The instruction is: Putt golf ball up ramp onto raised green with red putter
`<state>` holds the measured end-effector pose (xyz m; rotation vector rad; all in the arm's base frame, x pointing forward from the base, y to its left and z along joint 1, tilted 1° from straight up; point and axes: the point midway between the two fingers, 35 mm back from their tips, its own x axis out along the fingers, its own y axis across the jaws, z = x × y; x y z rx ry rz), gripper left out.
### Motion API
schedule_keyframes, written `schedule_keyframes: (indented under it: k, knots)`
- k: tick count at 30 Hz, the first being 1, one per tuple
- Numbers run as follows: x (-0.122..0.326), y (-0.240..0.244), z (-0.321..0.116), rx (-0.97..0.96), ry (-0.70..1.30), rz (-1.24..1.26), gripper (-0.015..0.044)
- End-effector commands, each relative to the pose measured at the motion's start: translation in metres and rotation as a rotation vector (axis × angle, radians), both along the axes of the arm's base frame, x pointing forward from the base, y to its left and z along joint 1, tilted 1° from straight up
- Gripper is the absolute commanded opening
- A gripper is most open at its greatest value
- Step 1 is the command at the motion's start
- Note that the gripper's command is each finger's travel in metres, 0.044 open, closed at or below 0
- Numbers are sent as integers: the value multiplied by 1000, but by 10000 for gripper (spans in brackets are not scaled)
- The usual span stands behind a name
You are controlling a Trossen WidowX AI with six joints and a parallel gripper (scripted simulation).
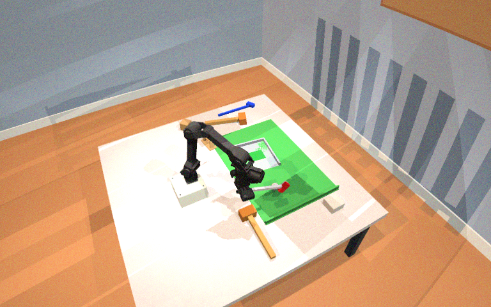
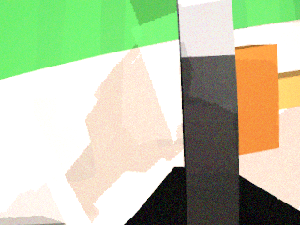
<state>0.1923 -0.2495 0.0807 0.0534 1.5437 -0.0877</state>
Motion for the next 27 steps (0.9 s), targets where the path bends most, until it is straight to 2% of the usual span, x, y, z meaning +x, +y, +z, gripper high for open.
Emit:
schedule_keyframes:
  k: [1,27]
  knots:
    - [-1,1,-19,4,4,-6,0]
    - [-1,1,-49,9,7,-2,0]
